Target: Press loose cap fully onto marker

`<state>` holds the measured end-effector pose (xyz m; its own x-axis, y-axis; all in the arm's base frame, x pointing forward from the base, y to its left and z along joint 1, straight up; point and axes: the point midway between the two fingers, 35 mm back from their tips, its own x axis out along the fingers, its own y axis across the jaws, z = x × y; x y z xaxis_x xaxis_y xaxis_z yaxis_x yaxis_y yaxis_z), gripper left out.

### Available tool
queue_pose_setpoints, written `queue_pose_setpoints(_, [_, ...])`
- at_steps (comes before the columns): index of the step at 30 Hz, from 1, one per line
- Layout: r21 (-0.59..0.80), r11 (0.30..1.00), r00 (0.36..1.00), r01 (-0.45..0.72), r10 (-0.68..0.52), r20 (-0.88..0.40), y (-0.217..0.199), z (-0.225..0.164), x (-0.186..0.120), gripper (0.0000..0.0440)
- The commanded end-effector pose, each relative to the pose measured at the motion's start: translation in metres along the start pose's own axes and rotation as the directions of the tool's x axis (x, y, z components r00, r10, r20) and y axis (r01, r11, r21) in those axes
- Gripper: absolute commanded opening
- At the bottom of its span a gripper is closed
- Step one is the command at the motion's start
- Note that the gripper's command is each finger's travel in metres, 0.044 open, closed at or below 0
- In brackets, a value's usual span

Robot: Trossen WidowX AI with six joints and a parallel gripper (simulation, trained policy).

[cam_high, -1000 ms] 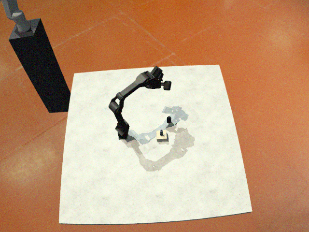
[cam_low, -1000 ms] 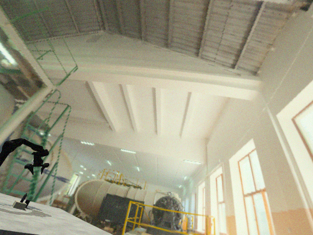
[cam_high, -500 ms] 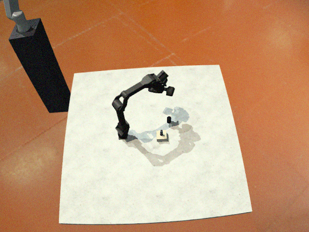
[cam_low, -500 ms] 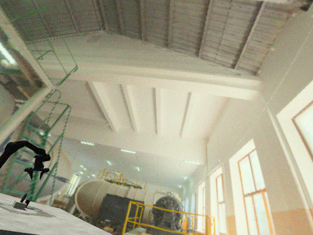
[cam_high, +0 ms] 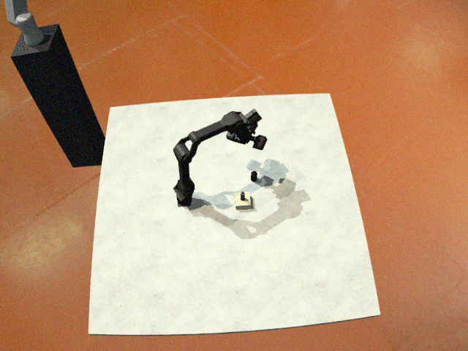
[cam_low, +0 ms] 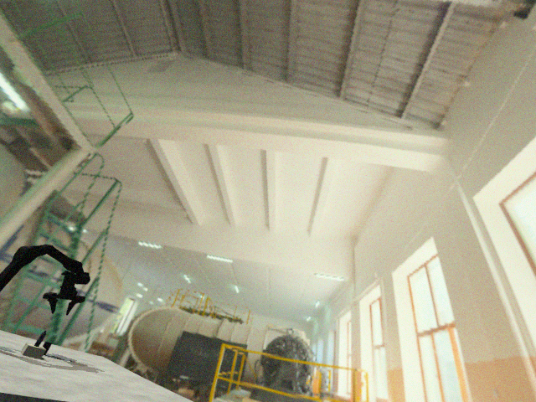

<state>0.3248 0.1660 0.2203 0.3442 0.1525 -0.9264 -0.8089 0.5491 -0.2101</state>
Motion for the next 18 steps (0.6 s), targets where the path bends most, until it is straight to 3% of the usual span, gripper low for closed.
queue_pose_setpoints(1, [0.027, 0.999, 0.999, -0.028, 0.03, -0.045, -0.005, -0.008, 0.013, 0.0323])
queue_pose_setpoints(18, [0.103, 0.99, 0.982, -0.092, 0.108, -0.157, -0.024, -0.034, 0.042, 0.0321])
